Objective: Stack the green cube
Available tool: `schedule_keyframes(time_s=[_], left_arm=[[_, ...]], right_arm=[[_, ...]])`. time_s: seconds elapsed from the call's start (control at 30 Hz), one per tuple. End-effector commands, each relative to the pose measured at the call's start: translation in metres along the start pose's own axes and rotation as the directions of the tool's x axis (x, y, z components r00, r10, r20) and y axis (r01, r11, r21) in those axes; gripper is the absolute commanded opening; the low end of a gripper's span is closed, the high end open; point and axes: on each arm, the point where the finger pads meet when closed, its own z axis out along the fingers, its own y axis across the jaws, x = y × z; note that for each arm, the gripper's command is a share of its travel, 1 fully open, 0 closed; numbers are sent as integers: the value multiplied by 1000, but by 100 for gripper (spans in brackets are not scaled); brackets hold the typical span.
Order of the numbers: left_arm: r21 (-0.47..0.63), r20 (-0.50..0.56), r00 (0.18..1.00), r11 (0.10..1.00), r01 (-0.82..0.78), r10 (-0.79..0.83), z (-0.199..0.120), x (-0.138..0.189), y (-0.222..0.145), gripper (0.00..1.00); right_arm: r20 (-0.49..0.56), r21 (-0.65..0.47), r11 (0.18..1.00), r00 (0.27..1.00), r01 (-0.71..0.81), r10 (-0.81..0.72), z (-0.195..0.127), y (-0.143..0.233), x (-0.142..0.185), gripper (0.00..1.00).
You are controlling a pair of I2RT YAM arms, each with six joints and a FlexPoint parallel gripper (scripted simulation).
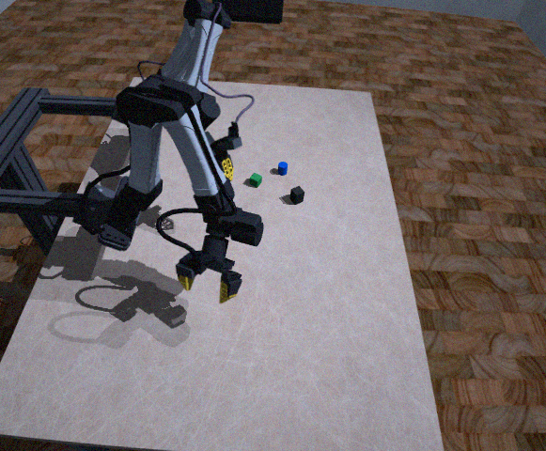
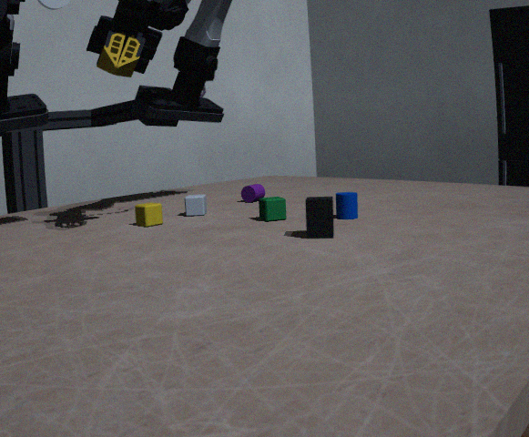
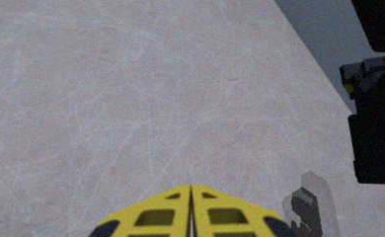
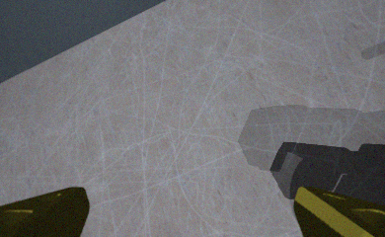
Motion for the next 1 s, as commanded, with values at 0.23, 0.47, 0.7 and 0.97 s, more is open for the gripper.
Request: schedule_keyframes(time_s=[0.23, 0.47, 0.7, 0.97], left_arm=[[12, 17, 1000, 1000, 10, -10, -2, -7, -4, 3], [12, 17, 1000, 1000, 10, -10, -2, -7, -4, 3], [-27, 12, 999, 999, 39, -39, -7, -3, 4, 47], [-200, 10, 985, 965, 172, -174, -33, 22, 43, 61]], right_arm=[[3, -8, 1000, 1000, -8, 9, -1, 3, -2, 100], [3, -8, 1000, 1000, -8, 9, -1, 3, -2, 100], [-19, -28, 999, 999, 44, -45, -3, 4, 5, 100], [-107, -164, 913, 913, 374, -393, -29, 3, 52, 100]])
